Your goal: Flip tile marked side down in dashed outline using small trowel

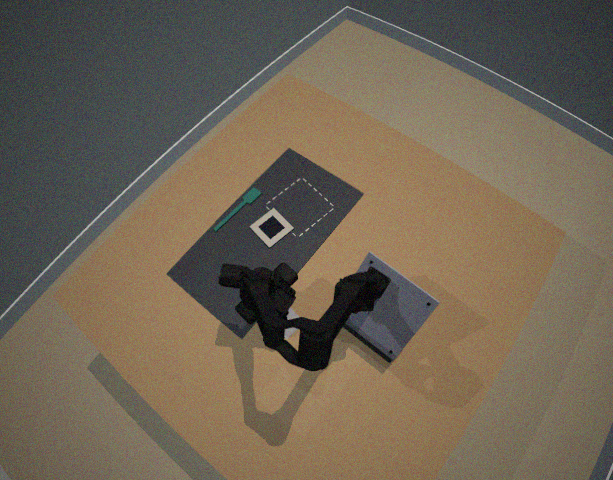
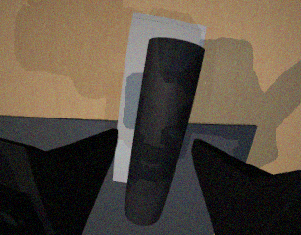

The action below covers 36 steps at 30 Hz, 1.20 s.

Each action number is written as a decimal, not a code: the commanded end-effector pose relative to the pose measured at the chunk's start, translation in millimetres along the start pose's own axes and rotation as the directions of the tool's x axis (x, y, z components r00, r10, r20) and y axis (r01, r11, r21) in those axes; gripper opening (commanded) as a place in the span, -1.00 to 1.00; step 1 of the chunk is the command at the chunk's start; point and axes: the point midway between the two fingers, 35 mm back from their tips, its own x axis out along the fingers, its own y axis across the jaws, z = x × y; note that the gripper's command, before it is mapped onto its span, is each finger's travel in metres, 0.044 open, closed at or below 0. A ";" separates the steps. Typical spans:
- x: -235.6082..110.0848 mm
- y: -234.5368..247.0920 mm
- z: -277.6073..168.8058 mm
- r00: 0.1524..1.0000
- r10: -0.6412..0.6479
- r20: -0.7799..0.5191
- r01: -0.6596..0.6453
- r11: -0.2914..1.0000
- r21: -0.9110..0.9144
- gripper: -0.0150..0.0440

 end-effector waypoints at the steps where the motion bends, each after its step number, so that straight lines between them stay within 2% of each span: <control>1: 0.1 -0.1 -0.3 1.000 -0.001 0.000 0.001 1.000 -0.005 0.42; 10: 0.1 -0.1 -0.3 1.000 -0.001 0.000 0.001 1.000 -0.005 0.42; 12: -9.7 0.2 -1.2 1.000 0.001 0.000 -0.001 1.000 -0.005 0.42; 15: -42.4 0.0 -0.4 1.000 0.000 0.000 0.000 1.000 -0.005 0.42; 22: -44.9 -0.1 -0.1 1.000 0.000 0.000 0.000 1.000 0.001 0.42; 29: -44.9 0.0 0.0 1.000 0.000 0.000 0.000 0.976 0.218 0.42; 36: -44.9 0.0 0.1 1.000 0.000 0.000 0.000 0.896 0.445 0.42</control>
